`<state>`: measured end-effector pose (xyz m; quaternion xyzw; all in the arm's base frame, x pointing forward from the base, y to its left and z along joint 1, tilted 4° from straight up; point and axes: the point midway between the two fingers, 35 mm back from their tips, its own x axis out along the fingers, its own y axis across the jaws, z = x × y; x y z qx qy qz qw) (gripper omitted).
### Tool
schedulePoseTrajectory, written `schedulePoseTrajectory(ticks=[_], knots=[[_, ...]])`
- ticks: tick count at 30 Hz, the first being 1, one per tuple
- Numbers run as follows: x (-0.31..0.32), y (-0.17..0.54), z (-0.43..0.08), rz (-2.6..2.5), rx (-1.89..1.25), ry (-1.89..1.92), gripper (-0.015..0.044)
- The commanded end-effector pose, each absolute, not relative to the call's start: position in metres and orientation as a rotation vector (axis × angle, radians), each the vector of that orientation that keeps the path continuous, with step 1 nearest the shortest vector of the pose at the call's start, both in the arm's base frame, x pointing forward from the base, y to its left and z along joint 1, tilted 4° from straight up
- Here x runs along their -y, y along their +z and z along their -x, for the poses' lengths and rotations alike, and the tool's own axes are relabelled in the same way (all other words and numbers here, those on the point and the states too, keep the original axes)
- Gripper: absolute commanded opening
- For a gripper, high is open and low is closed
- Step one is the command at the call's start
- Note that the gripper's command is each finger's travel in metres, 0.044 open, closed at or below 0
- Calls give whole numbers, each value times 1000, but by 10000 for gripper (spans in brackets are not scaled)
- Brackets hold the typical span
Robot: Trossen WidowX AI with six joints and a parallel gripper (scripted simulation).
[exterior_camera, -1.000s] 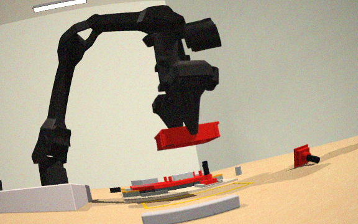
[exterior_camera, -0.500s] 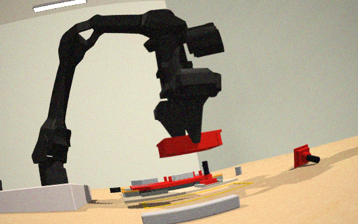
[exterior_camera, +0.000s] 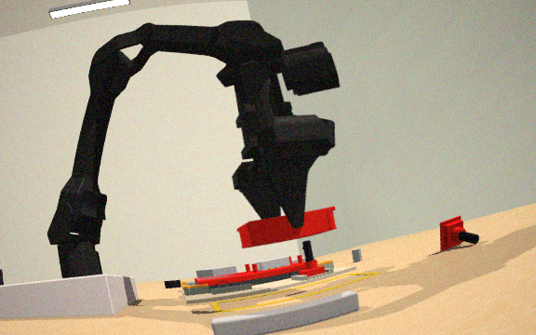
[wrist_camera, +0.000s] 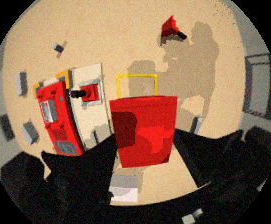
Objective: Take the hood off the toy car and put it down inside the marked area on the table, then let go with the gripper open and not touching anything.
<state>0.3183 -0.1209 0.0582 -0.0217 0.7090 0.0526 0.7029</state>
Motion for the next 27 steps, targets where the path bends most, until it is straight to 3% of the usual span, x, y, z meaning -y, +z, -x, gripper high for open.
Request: schedulePoseTrajectory(ticks=[1, 27], knots=[[120, 52, -317, 52, -1584, 121, 0], [119, 26, -315, 52, -1584, 121, 0]])
